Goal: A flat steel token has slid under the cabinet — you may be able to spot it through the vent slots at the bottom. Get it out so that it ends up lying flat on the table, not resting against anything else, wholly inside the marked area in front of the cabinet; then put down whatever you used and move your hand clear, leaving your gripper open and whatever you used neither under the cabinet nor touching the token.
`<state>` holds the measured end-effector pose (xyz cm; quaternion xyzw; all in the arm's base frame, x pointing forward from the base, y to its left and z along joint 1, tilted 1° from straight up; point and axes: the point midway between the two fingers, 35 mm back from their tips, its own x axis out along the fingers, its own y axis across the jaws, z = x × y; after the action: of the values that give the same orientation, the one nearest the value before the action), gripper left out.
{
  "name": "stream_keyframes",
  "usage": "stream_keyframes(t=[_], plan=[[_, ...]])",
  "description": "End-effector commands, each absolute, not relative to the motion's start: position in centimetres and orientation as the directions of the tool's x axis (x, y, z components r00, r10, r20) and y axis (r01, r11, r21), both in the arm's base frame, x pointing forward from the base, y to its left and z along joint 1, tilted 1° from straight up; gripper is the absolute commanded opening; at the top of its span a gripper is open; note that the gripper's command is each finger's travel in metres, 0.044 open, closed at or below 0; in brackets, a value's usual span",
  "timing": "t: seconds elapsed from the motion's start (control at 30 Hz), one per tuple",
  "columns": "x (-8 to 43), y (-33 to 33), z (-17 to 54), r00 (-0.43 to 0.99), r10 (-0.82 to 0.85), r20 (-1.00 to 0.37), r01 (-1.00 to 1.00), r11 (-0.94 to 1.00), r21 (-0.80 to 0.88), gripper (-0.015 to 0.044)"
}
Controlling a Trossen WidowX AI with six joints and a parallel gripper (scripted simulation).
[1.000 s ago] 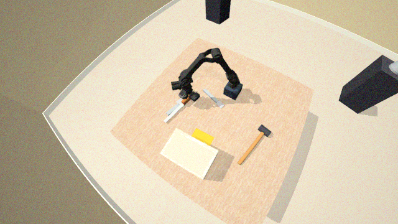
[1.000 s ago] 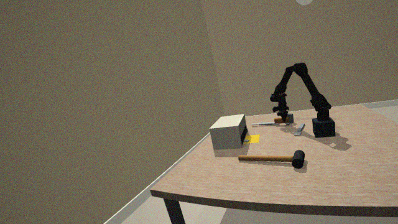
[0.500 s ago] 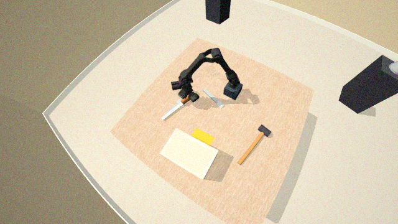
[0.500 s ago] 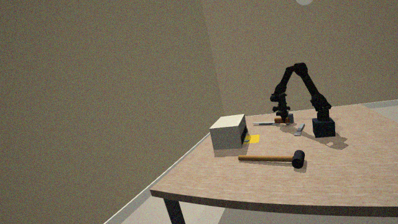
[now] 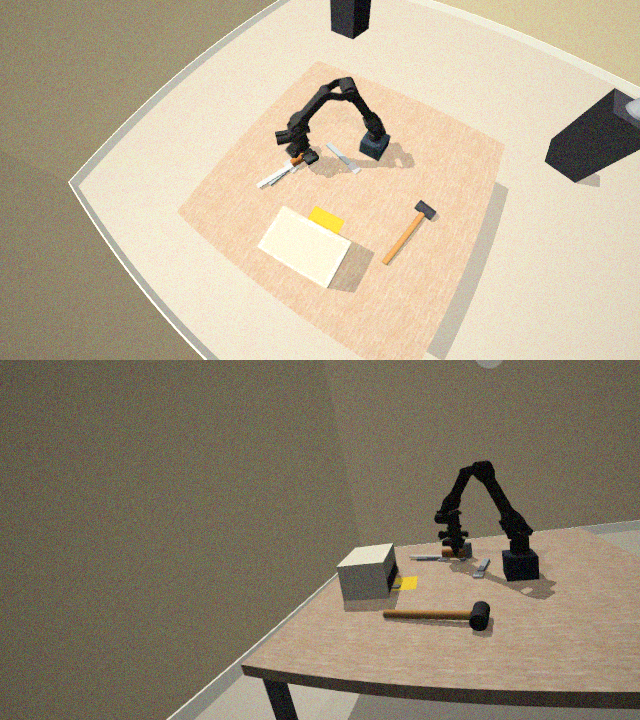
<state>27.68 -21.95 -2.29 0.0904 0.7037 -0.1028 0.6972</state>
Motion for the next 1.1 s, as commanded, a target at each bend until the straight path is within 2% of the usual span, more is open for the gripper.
stream_keyframes(t=[0.0, 0.63, 1.07], plan=[[28.0, -22.1, -2.1, 0.001, -0.018, -1.0, 0.304, 0.953, -0.017, 0.0], [28.0, -22.1, -2.1, 0.001, -0.018, -1.0, 0.445, 0.896, -0.016, 0.0], [27.8, -20.7, -2.1, 0.001, -0.017, -1.0, 0.46, 0.888, -0.015, 0.0]])
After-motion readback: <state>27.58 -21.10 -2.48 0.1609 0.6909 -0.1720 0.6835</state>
